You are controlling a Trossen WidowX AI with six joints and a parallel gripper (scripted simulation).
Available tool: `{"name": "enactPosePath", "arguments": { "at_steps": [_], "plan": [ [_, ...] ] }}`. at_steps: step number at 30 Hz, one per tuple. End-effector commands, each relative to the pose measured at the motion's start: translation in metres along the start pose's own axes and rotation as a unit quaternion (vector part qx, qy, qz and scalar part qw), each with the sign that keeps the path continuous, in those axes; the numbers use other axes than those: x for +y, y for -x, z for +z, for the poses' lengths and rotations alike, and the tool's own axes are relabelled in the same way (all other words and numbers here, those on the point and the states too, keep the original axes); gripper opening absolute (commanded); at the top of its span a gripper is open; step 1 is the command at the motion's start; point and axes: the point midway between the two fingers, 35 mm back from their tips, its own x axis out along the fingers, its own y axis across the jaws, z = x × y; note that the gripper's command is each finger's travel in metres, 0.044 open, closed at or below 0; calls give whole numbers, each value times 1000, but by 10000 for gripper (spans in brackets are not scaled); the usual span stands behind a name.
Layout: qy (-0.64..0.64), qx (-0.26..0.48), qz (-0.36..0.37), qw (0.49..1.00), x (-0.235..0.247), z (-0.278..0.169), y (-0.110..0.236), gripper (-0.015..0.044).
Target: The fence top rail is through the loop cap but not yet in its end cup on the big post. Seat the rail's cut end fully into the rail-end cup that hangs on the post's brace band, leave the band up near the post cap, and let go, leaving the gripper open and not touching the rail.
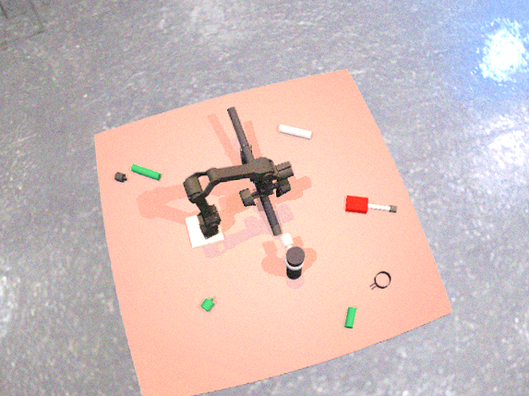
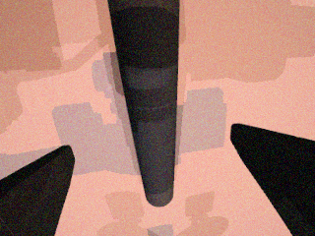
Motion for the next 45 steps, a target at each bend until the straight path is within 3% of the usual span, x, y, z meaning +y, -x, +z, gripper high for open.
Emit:
{"name": "enactPosePath", "arguments": {
  "at_steps": [1, 39, 45],
  "plan": [
    [2, 0, 3, 1000, 0, 0, -6, 440],
    [2, 0, 3, 1000, 1, 0, -62, 440],
    [2, 0, 3, 1000, 1, 0, -62, 282]
  ]
}}
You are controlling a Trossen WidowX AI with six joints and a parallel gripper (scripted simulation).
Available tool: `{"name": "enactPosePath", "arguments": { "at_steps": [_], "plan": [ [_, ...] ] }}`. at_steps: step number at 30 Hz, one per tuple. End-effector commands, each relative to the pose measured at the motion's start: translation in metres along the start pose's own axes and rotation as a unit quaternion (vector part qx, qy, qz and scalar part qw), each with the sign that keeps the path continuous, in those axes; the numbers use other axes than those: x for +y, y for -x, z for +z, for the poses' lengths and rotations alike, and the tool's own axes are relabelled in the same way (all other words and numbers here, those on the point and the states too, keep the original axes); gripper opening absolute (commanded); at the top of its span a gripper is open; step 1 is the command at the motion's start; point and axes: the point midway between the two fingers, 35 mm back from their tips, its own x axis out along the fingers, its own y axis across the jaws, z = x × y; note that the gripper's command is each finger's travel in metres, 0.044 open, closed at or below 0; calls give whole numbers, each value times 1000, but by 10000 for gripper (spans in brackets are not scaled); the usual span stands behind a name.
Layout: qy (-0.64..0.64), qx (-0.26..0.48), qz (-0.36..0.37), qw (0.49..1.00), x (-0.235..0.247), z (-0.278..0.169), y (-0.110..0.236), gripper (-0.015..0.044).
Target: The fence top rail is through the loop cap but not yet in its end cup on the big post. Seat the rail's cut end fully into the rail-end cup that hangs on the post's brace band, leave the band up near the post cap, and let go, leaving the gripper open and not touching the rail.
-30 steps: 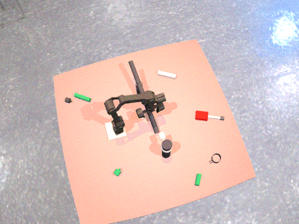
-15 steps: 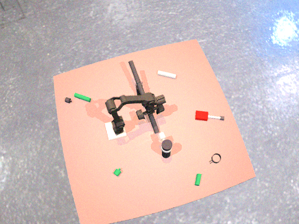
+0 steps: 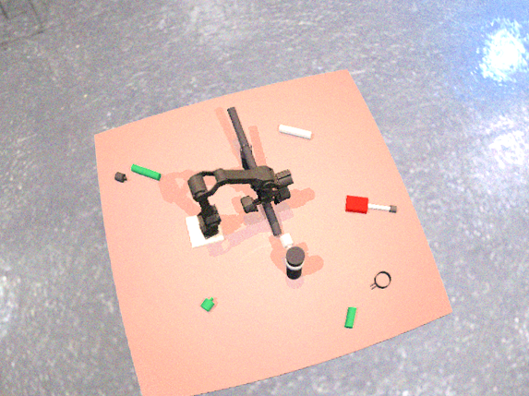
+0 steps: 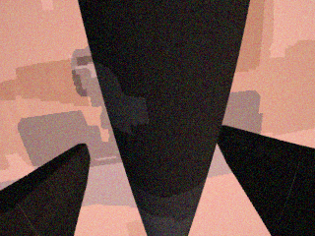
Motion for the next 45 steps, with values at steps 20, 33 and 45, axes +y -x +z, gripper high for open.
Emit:
{"name": "enactPosePath", "arguments": {
  "at_steps": [20, 33, 45],
  "plan": [
    [2, 2, 2, 1000, -1, 0, 5, 0],
    [5, 110, 4, 994, -5, -23, 54, 0],
    [8, 177, 2, 984, -5, -36, 88, 0]
  ]
}}
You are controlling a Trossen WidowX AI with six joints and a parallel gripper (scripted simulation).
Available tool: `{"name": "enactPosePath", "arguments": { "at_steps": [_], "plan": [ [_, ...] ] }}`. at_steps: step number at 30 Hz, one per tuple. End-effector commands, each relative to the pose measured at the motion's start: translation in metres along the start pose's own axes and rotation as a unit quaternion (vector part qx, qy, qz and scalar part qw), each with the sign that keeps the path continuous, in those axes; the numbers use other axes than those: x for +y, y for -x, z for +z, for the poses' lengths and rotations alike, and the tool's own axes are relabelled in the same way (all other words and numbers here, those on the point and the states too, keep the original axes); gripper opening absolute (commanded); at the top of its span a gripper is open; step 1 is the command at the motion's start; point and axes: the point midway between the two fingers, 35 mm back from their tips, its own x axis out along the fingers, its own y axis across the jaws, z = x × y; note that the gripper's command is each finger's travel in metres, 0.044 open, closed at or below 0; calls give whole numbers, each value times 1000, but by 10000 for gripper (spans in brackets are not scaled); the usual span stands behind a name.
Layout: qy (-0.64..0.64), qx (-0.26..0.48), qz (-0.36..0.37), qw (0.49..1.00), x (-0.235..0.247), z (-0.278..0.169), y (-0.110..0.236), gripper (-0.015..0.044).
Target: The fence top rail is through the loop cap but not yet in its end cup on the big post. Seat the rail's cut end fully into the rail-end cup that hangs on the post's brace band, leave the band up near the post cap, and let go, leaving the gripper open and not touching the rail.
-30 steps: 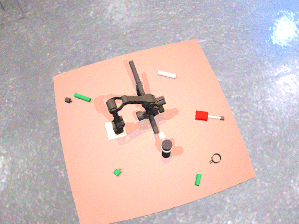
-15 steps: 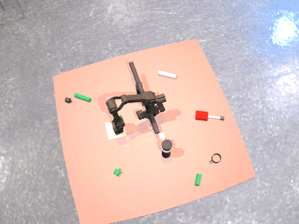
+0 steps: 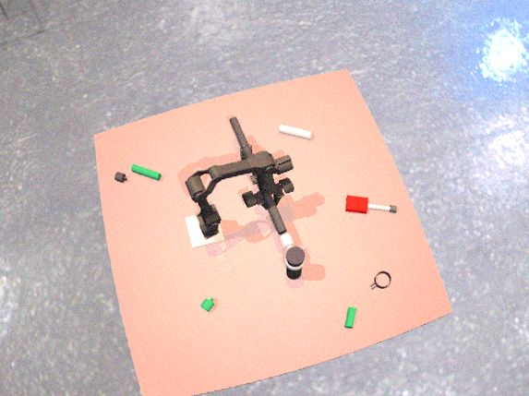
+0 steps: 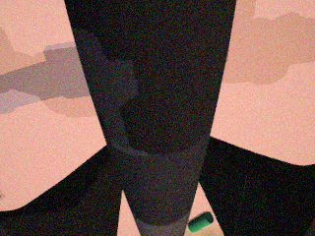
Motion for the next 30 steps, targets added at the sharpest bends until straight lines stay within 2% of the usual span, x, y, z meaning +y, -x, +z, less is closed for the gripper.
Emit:
{"name": "enactPosePath", "arguments": {
  "at_steps": [1, 30],
  "plan": [
    [-3, 14, -7, 1000, 0, -6, 7, 0],
    [-1, 4, 0, 1000, 0, -6, 7, 0]
  ]
}}
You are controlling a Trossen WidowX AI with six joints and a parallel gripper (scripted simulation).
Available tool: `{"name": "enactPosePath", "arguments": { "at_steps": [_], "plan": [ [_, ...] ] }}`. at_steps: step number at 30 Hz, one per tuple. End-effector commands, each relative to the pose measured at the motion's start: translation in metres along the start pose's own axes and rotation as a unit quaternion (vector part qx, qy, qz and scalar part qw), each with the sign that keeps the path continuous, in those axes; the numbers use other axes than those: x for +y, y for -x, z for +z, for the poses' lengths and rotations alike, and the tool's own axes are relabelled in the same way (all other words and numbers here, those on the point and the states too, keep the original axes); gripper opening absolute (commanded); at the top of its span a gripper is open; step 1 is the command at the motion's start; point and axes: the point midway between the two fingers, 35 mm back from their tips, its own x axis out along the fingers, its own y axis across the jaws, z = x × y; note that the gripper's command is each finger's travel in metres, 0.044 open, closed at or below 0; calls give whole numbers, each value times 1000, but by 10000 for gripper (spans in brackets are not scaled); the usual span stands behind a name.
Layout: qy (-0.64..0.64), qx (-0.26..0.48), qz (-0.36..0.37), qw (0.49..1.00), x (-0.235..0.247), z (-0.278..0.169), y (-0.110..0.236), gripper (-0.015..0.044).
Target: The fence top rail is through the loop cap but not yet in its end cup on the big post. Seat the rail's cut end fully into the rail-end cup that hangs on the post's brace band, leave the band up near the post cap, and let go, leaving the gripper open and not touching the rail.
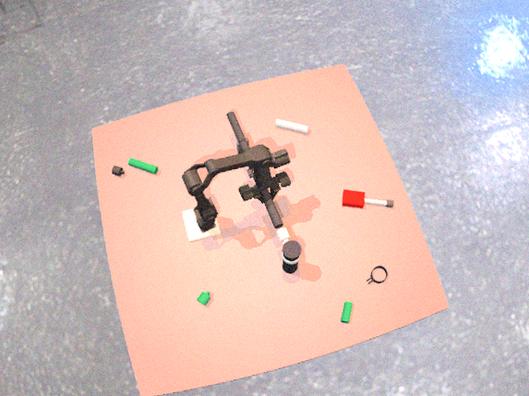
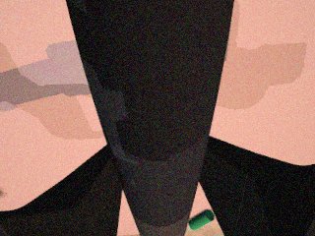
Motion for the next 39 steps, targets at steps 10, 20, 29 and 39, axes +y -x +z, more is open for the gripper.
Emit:
{"name": "enactPosePath", "arguments": {
  "at_steps": [10, 20, 29, 39],
  "plan": [
    [1, 2, -2, 1000, -2, -6, 4, 0],
    [1, 1, 0, 1000, -1, -18, -1, 0],
    [1, 0, 0, 1000, -1, -23, -4, 0],
    [1, 0, 0, 1000, -1, -23, -4, 0]
  ]
}}
